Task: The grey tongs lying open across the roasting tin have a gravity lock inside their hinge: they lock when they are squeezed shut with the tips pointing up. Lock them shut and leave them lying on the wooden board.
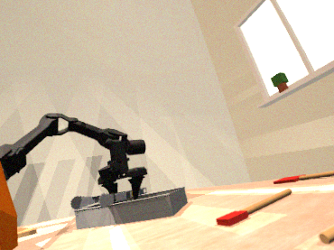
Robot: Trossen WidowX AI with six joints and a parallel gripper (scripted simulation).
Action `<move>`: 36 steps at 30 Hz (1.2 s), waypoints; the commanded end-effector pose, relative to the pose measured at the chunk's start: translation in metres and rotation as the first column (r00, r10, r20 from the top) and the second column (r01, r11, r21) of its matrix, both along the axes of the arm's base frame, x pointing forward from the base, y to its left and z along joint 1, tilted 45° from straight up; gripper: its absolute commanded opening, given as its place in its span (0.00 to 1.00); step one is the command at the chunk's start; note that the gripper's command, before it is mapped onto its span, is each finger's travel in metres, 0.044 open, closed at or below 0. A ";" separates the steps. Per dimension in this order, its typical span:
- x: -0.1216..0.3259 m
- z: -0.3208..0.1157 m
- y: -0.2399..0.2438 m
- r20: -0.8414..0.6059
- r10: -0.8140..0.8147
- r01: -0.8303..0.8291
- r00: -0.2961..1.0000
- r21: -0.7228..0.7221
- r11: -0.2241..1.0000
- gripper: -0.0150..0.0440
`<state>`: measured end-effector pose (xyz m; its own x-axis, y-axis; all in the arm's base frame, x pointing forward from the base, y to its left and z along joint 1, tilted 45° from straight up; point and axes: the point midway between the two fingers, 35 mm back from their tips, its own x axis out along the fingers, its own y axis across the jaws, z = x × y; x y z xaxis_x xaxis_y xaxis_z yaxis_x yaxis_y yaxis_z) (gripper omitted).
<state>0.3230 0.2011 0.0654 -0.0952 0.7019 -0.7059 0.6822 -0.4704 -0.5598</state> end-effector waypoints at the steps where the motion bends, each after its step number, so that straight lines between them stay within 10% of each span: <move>1: -0.001 -0.005 0.003 -0.005 -0.006 0.006 1.000 -0.003 1.000 1.00; 12: -0.005 -0.016 0.015 -0.006 -0.006 0.006 1.000 0.000 1.000 1.00; 16: -0.005 -0.013 0.013 -0.001 0.000 0.000 1.000 0.003 1.000 0.82; 36: -0.005 -0.013 0.013 -0.001 0.000 0.000 1.000 0.003 1.000 0.60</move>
<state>0.3181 0.2149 0.0527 -0.0976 0.7051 -0.7024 0.6799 -0.4681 -0.5644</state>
